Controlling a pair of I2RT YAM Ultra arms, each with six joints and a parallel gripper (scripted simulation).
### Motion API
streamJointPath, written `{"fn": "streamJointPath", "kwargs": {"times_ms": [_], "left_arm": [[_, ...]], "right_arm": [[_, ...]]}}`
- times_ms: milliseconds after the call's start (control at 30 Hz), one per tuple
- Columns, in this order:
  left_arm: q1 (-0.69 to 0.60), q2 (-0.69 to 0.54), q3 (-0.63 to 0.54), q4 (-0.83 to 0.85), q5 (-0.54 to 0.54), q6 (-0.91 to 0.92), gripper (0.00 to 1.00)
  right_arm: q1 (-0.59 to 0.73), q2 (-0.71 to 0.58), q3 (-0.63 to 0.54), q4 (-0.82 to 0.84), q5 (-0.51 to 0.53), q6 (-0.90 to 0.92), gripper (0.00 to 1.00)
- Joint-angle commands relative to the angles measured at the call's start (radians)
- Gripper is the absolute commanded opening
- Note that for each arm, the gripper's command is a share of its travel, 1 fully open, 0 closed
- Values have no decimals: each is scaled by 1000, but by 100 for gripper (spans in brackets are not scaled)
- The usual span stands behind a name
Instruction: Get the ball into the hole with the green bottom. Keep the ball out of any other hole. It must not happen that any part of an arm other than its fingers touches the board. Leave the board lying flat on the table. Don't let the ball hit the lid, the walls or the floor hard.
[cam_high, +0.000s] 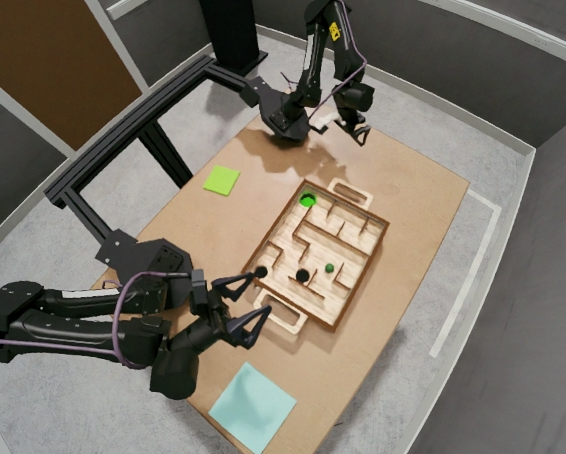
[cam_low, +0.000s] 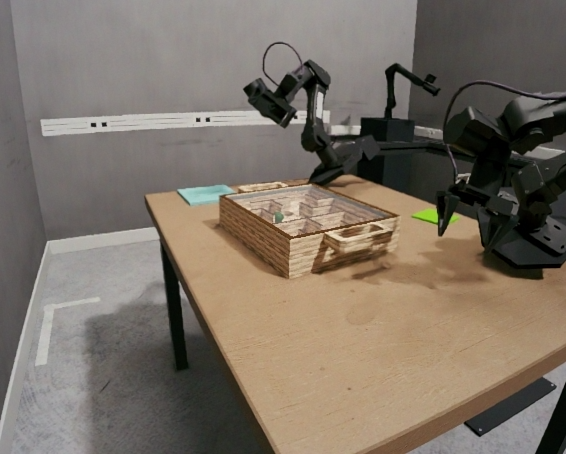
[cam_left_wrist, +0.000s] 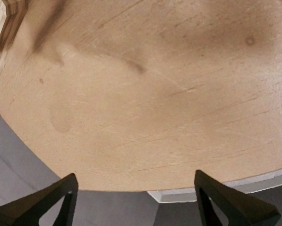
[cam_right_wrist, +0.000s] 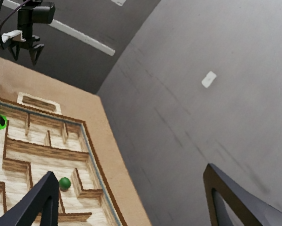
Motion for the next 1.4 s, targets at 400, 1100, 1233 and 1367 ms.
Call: {"fn": "streamJointPath", "kwargs": {"times_ms": [400,1100,1233,1367], "left_arm": [[-3,-6,12,0,3,-2,100],[-3,-6,12,0,3,-2,34],[-3,-6,12,0,3,-2,34],[-3,-6,12,0,3,-2,34]], "right_arm": [[4,-7,11,-5,-10,5,100],[4,-7,11,-4,-10,5,100],[4,-7,11,-4,-10,5,34],[4,-7,11,-4,-10,5,34]]}}
